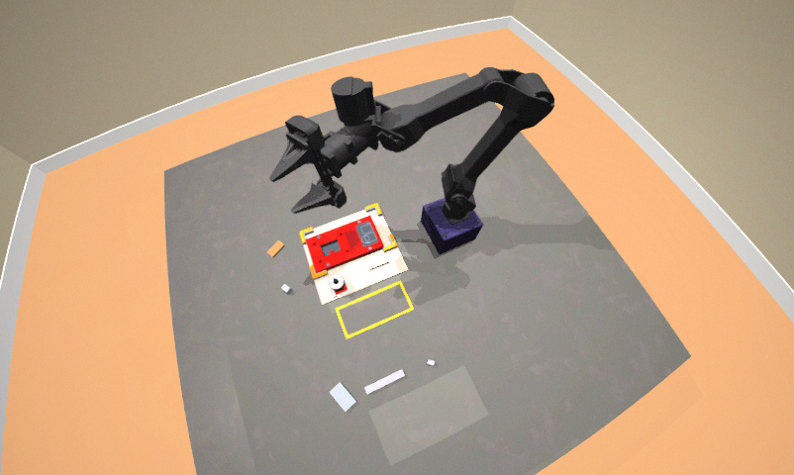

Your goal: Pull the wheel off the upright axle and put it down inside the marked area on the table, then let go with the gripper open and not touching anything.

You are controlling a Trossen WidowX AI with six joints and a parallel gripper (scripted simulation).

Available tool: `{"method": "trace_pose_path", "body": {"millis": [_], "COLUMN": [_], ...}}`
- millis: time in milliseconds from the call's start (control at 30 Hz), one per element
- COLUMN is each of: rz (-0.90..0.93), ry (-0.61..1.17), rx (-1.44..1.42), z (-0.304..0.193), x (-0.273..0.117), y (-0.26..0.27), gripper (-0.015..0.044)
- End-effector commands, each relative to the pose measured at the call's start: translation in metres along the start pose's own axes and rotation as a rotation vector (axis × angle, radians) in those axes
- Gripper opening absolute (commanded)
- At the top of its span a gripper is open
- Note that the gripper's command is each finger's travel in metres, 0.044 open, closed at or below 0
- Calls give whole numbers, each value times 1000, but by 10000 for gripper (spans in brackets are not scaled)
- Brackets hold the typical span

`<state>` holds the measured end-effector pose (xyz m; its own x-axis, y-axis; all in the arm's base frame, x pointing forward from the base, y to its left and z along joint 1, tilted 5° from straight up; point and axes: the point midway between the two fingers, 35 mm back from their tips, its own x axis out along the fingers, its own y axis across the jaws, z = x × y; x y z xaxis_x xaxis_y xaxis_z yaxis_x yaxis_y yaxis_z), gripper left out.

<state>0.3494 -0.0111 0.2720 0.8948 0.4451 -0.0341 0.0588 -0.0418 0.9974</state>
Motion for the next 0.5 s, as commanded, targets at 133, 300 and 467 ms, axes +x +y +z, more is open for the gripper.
{"method": "trace_pose_path", "body": {"millis": [133, 300, 467], "rz": [-146, -400, -669], "ry": [-38, -38, 36], "rx": [-58, -181, -340], "z": [12, 18, 13], "x": [25, 53, 69], "y": [-25, -69, -115], "gripper": [300, 300, 300]}}
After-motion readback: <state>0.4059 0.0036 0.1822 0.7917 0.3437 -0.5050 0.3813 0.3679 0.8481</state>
